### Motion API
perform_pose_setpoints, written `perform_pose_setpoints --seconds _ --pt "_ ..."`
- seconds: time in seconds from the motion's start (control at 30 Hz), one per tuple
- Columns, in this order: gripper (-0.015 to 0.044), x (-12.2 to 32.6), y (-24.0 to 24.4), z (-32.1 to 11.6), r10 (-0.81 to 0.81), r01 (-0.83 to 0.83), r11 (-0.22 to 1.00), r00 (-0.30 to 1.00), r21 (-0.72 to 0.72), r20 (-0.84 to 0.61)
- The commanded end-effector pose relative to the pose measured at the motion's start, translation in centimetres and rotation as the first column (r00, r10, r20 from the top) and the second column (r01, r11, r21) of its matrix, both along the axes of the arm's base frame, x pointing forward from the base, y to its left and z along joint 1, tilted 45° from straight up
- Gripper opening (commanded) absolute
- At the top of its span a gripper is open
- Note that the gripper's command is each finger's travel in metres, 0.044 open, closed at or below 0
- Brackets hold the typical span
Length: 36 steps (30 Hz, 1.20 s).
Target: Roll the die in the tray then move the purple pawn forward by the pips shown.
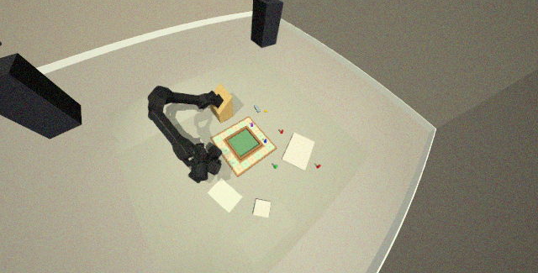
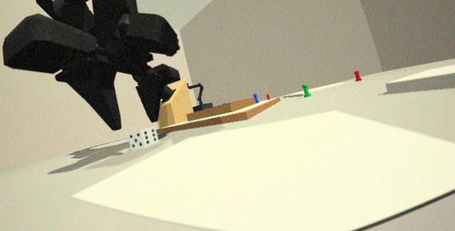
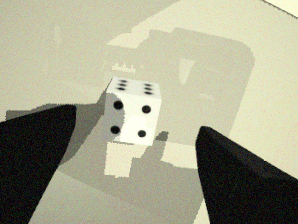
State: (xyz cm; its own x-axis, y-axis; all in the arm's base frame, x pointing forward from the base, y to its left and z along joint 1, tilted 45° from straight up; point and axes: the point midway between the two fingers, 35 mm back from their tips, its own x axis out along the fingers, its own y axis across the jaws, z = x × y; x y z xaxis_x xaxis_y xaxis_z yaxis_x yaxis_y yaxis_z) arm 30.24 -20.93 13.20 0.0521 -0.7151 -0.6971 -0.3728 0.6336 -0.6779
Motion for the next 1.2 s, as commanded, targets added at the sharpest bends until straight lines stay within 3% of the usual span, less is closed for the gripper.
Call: perform_pose_setpoints --seconds 0.0,0.3,0.5,0.77,0.87,1.17 --pt "0.0275 -0.1 -0.6 -0.9 0.001 -0.001 1.000 1.000 0.006 -0.012" --pt "0.0275 -0.1 -1.4 -1.8 0.001 -0.001 1.000 1.000 0.005 -0.013" --pt "0.0118 -0.1 -1.4 -1.8 0.001 -0.001 1.000 1.000 0.005 -0.013" --pt "0.0064 -0.1 -1.4 -1.8 0.001 -0.001 1.000 1.000 0.005 -0.013" --pt "0.0000 0.0 -1.1 -1.5 0.001 0.000 1.000 1.000 0.006 -0.012" --pt "0.0000 -0.3 3.5 2.9 -0.001 0.001 1.000 1.000 0.017 -0.012"
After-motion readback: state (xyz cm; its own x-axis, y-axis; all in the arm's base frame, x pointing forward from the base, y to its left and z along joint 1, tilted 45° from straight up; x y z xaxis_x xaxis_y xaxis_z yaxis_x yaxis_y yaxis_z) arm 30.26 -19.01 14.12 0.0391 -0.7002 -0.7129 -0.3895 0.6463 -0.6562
